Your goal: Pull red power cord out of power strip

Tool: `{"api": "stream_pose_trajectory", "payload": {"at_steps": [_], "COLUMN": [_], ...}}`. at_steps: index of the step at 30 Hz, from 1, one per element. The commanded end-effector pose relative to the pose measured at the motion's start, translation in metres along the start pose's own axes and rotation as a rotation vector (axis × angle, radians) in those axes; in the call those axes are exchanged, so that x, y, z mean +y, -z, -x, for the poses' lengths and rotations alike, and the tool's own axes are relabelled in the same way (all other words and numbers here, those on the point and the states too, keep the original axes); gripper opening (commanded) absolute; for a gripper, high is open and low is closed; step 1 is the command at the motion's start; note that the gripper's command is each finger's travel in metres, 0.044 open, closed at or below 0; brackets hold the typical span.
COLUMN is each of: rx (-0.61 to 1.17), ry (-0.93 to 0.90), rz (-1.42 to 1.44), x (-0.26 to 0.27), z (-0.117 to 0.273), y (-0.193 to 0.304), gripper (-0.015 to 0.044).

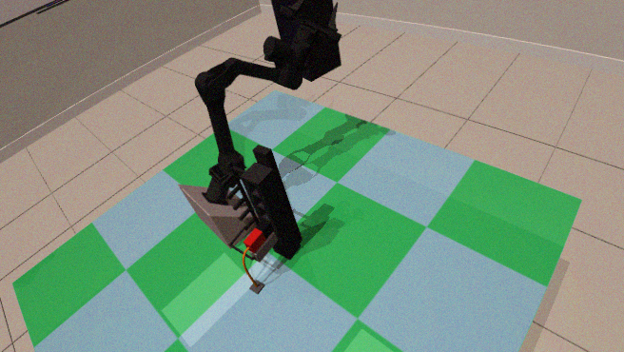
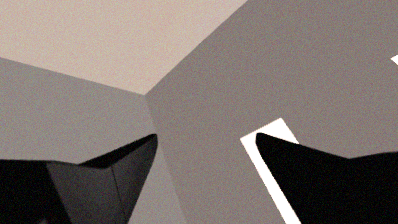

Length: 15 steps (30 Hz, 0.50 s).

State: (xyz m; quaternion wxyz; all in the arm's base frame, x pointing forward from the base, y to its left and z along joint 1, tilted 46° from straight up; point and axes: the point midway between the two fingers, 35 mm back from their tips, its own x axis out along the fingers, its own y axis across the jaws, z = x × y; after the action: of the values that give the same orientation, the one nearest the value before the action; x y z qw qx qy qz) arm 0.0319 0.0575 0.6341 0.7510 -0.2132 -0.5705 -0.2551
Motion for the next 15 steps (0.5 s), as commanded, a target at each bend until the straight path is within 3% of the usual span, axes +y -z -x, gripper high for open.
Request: {"api": "stream_pose_trajectory", "payload": {"at_steps": [1, 9, 15], "rx": [-0.006, -0.215, -0.295], "ry": [-0.004, -0.226, -0.446], "rz": [0.001, 0.023, 0.018], "x": [0.002, 0.093, 0.171], "z": [0.000, 0.015, 0.038], "y": [-0.001, -0.043, -0.044], "gripper": [0.0374, 0.0164, 0.0160]}}
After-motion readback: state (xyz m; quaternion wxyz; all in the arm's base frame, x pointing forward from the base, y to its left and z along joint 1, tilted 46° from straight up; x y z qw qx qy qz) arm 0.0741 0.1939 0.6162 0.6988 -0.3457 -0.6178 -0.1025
